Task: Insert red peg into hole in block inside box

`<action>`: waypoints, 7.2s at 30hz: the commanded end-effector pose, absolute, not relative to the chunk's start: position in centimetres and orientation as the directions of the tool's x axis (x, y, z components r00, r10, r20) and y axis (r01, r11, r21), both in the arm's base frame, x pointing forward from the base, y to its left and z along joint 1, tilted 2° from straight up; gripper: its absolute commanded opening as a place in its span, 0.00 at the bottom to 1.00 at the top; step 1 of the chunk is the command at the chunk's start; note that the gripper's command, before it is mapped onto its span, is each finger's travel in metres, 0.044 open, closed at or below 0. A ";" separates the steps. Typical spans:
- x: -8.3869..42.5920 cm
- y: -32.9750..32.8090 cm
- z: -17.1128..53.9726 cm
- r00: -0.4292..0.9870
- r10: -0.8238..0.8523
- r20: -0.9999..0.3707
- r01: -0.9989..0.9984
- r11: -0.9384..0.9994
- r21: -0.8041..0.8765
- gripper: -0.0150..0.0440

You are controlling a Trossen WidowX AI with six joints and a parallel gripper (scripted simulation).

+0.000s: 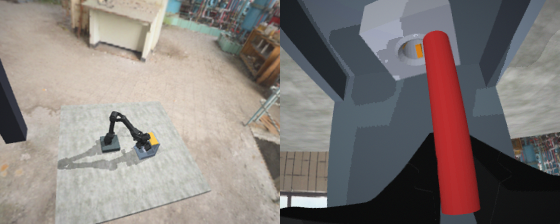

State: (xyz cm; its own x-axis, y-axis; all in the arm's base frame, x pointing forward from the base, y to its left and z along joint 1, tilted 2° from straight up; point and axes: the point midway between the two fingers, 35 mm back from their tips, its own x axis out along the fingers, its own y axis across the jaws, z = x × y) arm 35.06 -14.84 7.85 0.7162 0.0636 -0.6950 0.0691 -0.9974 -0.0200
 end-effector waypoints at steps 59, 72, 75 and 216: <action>36.4 -15.5 8.2 0.723 0.056 -0.689 0.065 -0.998 -0.013 0.25; 36.7 -15.7 8.2 0.723 0.056 -0.689 0.065 -0.998 -0.013 0.25; 36.7 -15.8 8.2 0.723 0.056 -0.689 0.065 -0.998 -0.013 0.25; 22.2 -16.4 12.2 0.712 0.055 -0.700 0.064 -0.998 -0.012 1.00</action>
